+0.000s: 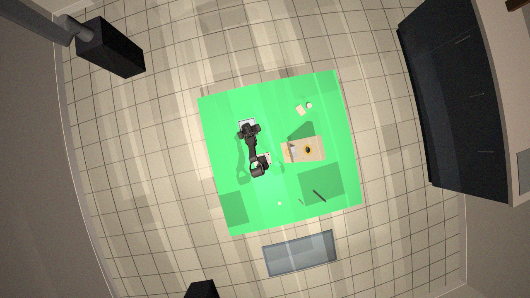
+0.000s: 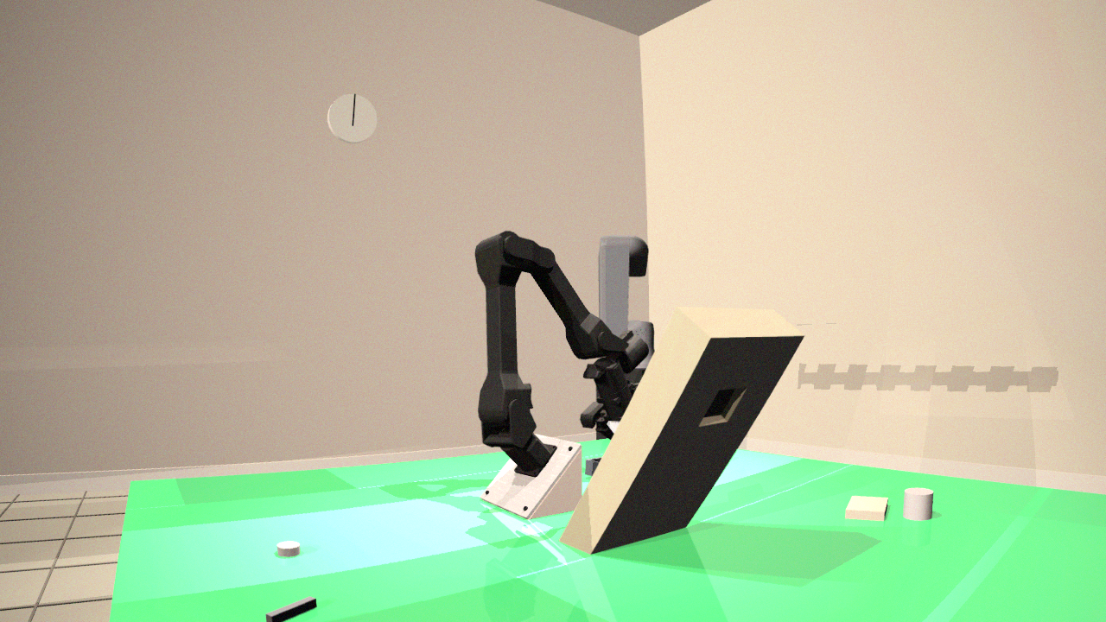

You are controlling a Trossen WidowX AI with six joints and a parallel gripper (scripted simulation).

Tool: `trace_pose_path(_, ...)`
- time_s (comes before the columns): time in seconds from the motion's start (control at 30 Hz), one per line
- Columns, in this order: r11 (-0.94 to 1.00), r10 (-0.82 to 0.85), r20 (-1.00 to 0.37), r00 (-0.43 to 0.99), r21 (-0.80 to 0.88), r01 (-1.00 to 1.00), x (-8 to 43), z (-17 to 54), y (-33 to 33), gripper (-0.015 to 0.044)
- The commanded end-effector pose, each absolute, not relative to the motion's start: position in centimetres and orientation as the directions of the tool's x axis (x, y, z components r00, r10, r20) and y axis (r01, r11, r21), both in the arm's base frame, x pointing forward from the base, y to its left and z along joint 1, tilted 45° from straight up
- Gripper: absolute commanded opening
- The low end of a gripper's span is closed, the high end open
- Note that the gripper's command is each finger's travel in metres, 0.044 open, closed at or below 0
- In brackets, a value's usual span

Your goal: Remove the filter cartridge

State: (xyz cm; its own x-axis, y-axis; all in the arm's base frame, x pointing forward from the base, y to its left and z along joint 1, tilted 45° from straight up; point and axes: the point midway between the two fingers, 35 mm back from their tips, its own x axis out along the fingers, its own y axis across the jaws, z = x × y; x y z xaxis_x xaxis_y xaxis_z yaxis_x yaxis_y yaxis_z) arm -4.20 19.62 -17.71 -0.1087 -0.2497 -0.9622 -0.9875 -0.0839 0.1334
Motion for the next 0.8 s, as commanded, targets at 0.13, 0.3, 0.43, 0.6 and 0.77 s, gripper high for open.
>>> trace_pose_path(0.13, -0.084, -0.249, -0.962, -0.109, 0.133, -0.988, -4.2, -17.7, 19.7, 0.0440)
trace_pose_path(0.3, -0.084, -0.249, -0.962, -0.108, 0.133, -0.988, -4.2, -17.0, 20.5, 0.0440)
trace_pose_path(0.43, -0.084, -0.249, -0.962, -0.108, 0.133, -0.988, -3.9, -12.9, 24.4, 0.0440)
trace_pose_path(0.6, -0.077, -0.240, -0.964, -0.115, 0.137, -0.988, -4.1, -13.8, 23.8, 0.0440)
trace_pose_path(0.77, -0.077, -0.240, -0.964, -0.115, 0.137, -0.988, -4.1, -13.8, 23.8, 0.0440)
